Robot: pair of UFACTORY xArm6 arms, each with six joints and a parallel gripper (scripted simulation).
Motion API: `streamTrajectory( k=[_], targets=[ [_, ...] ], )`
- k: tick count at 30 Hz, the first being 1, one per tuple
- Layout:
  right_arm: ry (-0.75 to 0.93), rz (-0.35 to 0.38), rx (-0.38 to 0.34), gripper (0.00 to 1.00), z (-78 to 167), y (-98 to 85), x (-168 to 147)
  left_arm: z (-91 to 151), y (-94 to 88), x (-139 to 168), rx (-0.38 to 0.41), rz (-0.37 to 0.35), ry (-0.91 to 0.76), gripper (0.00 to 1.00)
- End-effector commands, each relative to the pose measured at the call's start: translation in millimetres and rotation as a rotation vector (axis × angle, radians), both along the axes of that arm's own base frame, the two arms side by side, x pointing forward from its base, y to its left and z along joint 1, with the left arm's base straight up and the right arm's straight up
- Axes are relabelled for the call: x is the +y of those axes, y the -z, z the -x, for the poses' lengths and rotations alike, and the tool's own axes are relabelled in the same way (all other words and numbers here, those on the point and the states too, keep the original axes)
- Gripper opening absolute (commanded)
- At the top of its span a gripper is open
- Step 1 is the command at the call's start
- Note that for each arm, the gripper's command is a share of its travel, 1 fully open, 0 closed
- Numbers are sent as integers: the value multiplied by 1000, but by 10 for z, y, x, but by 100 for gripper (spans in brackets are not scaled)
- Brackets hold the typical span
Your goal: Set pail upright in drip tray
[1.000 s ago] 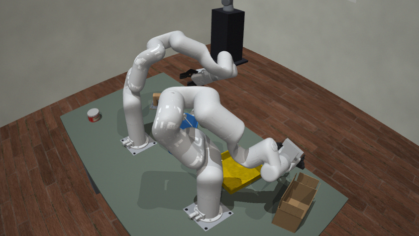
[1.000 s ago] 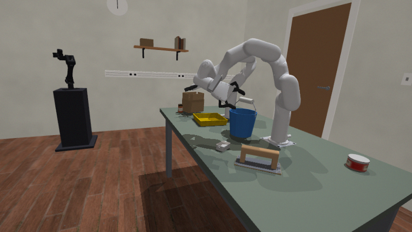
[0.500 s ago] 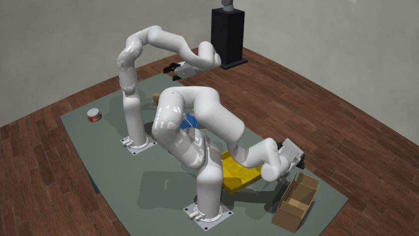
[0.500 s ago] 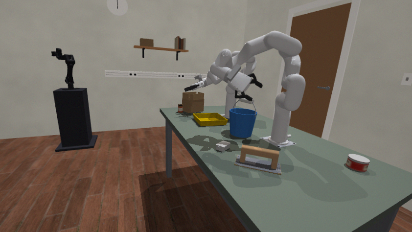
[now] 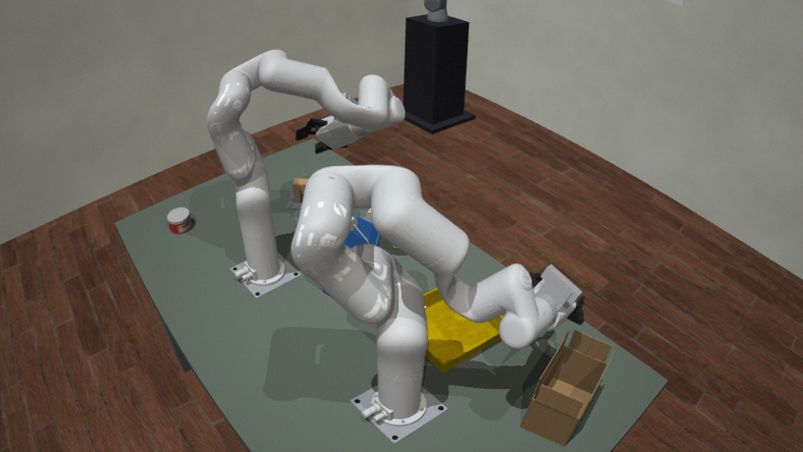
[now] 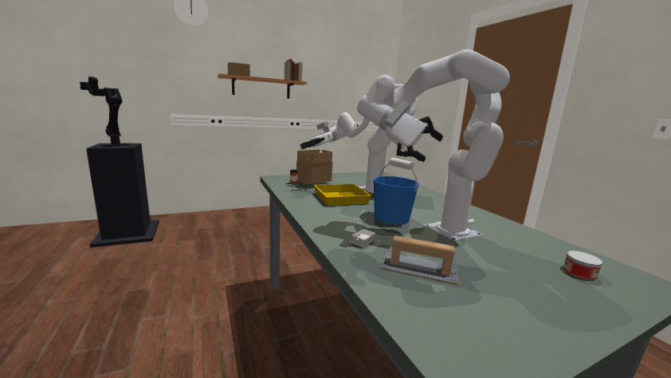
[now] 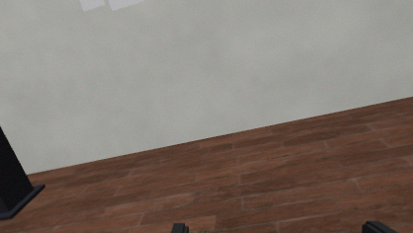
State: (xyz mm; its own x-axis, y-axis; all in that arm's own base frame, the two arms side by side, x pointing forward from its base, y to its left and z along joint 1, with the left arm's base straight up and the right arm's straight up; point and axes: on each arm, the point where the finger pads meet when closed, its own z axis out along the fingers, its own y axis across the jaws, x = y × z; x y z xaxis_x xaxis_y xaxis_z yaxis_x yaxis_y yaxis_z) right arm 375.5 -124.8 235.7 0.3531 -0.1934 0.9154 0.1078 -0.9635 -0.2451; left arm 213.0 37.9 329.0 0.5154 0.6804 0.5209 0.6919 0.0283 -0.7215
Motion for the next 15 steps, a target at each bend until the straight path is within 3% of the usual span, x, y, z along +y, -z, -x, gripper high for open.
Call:
streamTrajectory(
  k=[1,15],
  targets=[
    [0,1,-1,100,-2,-6,-2,3,-5,11,-1,0,-5,100],
    [0,1,-1,100,-2,-6,-2,85,-5,326,-2,0,-155,100]
  ],
)
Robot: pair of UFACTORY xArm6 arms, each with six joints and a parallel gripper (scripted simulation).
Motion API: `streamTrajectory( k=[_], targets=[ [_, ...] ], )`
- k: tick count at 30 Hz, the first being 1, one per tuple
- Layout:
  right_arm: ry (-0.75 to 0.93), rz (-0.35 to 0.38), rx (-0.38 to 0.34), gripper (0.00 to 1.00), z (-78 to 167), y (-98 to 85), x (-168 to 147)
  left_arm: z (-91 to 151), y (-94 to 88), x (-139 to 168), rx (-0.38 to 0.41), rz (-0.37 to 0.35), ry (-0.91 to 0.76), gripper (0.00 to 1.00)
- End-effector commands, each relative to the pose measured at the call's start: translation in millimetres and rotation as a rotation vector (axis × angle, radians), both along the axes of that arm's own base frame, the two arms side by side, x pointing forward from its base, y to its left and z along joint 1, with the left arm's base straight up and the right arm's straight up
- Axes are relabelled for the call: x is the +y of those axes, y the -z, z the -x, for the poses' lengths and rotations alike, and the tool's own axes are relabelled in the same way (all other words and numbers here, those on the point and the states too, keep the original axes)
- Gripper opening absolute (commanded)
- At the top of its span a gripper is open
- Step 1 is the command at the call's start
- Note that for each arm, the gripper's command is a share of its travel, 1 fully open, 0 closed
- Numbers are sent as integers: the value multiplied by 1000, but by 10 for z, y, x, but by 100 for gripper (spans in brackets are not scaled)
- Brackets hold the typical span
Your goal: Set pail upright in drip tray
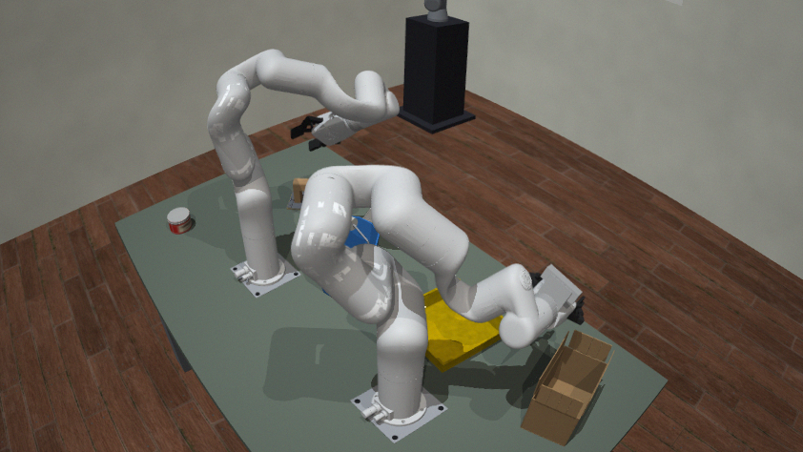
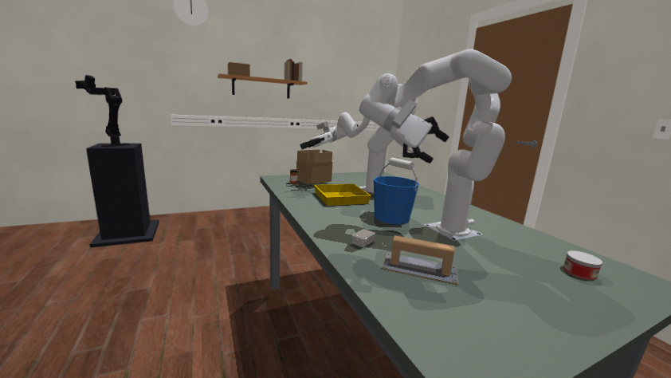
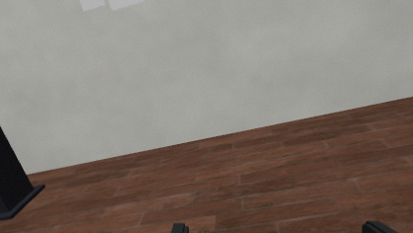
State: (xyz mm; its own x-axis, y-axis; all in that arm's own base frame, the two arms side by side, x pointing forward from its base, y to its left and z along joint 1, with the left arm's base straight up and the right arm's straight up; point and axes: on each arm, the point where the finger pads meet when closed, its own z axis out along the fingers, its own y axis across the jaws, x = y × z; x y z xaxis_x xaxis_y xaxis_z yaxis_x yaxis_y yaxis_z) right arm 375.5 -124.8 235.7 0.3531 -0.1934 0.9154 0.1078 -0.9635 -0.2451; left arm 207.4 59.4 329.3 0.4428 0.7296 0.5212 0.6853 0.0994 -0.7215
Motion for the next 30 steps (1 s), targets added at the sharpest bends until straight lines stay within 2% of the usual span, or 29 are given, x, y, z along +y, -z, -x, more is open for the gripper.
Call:
streamTrajectory(
  k=[1,13,15,18,30],
  targets=[
    [0,1,-1,100,-2,-6,-2,47,-3,161,-2,1,-77,100],
    [0,1,-1,100,-2,-6,-2,422,-3,802,-2,0,-422,100],
    [0,1,-1,100,-2,-6,-2,422,-3,802,-2,0,-422,100],
    [0,1,-1,100,-2,-6,-2,604,-3,992,-2,0,-544,100],
    [0,1,-1,100,-2,-6,-2,1190,-3,1380,-2,0,-870,100]
  ],
)
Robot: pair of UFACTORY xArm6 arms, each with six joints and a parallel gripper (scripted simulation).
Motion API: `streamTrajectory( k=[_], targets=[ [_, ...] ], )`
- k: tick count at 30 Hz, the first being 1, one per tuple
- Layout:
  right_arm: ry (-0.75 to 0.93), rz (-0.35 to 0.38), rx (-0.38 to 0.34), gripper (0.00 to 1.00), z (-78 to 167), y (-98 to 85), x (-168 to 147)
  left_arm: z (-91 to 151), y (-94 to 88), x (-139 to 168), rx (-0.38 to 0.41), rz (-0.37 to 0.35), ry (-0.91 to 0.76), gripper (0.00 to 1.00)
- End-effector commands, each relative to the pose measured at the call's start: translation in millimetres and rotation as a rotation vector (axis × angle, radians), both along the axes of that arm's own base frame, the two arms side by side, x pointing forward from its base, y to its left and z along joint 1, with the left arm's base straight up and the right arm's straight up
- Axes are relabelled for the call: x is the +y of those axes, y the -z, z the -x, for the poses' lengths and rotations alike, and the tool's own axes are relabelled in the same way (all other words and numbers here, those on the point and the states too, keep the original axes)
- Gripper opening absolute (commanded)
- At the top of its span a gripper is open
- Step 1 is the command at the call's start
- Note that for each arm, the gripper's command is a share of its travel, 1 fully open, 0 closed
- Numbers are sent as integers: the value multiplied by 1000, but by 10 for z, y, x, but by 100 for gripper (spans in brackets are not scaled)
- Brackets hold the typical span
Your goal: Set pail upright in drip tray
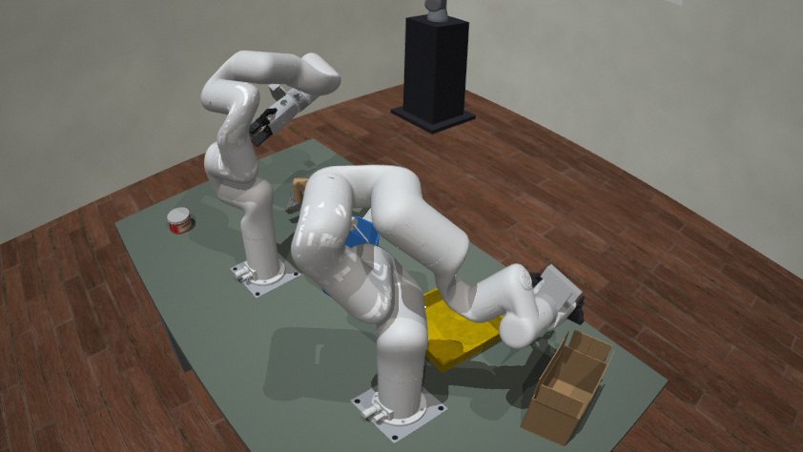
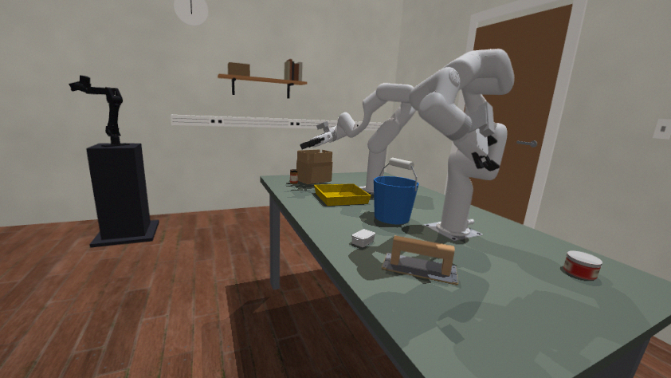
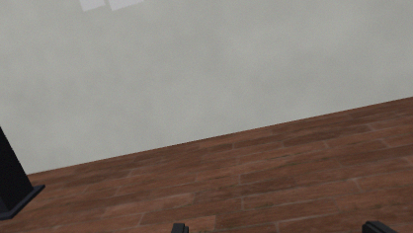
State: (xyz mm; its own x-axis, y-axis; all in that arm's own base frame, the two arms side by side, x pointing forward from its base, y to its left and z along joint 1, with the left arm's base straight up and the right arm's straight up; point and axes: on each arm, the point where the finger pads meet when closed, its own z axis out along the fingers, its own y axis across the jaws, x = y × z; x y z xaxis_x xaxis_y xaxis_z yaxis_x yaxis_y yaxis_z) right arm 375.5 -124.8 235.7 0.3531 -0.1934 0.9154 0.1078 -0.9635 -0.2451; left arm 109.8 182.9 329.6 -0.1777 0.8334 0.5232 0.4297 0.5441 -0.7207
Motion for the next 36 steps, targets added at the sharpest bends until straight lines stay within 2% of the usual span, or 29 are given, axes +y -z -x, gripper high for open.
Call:
streamTrajectory(
  k=[1,2,4,17,19,22,32,36],
  targets=[
    [0,1,-1,100,-2,-6,-2,214,0,146,-3,1,-114,100],
    [0,1,-1,100,-2,-6,-2,214,0,146,-3,1,-114,100],
    [0,1,-1,100,-2,-6,-2,413,0,223,-3,1,-213,100],
    [0,1,-1,100,-2,-6,-2,1160,0,334,-3,1,-564,100],
    [0,1,-1,100,-2,-6,-2,1160,0,334,-3,1,-564,100],
    [0,1,-1,100,-2,-6,-2,1422,0,310,-3,1,-686,100],
    [0,1,-1,100,-2,-6,-2,1981,0,146,-3,0,-955,100],
    [0,1,-1,100,-2,-6,-2,2076,0,101,-3,0,-1005,100]
  ],
)
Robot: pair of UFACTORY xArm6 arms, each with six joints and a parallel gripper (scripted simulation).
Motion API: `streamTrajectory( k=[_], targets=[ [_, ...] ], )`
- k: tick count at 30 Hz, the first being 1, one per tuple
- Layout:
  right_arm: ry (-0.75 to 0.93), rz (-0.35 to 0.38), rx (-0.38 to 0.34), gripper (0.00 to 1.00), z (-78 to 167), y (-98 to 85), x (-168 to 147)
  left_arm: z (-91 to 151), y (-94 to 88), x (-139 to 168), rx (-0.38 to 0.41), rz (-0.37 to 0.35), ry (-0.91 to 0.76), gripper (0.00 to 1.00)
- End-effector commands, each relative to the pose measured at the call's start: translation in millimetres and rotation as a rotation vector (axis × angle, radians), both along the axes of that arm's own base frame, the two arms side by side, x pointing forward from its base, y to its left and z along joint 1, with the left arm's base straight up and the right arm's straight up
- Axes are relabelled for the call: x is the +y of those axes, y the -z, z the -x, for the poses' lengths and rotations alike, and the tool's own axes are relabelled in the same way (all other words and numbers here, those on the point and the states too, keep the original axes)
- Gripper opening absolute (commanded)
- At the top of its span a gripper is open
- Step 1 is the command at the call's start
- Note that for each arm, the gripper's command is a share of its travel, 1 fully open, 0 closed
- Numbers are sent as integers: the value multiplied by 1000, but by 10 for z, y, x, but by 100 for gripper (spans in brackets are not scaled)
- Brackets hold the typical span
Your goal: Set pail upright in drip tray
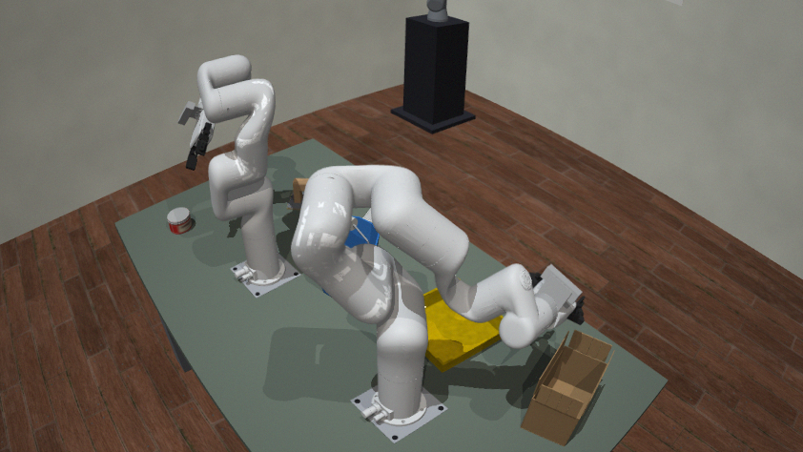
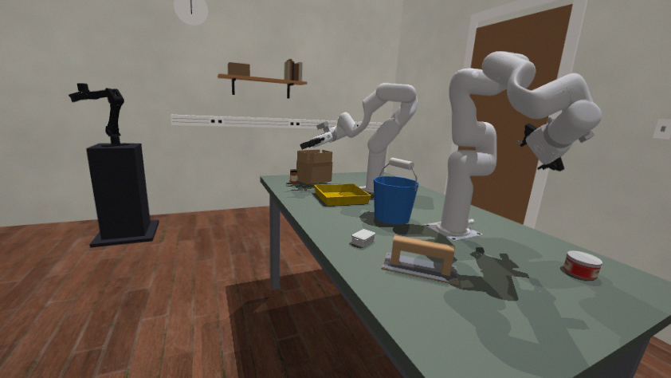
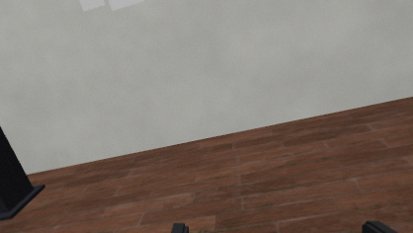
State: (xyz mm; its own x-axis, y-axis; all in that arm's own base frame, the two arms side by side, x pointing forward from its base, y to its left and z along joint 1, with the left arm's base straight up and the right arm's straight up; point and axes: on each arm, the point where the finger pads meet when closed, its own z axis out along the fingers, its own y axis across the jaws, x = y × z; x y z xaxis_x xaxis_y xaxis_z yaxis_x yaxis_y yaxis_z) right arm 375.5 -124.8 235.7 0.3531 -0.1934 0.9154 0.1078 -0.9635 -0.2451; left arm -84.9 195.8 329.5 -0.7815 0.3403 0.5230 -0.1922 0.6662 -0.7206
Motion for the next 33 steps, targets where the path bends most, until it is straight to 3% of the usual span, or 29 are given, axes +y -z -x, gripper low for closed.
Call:
streamTrajectory(
  k=[1,9,23,33],
  targets=[
    [0,1,-1,100,-2,-6,-2,171,0,-50,-2,-1,-76,100],
    [0,1,-1,100,-2,-6,-2,362,0,-165,-2,-1,-180,100],
    [0,1,-1,100,-2,-6,-2,388,5,-180,-7,-1,-193,100],
    [0,1,-1,100,-2,-6,-2,330,136,-67,-129,6,-127,100]
  ],
)
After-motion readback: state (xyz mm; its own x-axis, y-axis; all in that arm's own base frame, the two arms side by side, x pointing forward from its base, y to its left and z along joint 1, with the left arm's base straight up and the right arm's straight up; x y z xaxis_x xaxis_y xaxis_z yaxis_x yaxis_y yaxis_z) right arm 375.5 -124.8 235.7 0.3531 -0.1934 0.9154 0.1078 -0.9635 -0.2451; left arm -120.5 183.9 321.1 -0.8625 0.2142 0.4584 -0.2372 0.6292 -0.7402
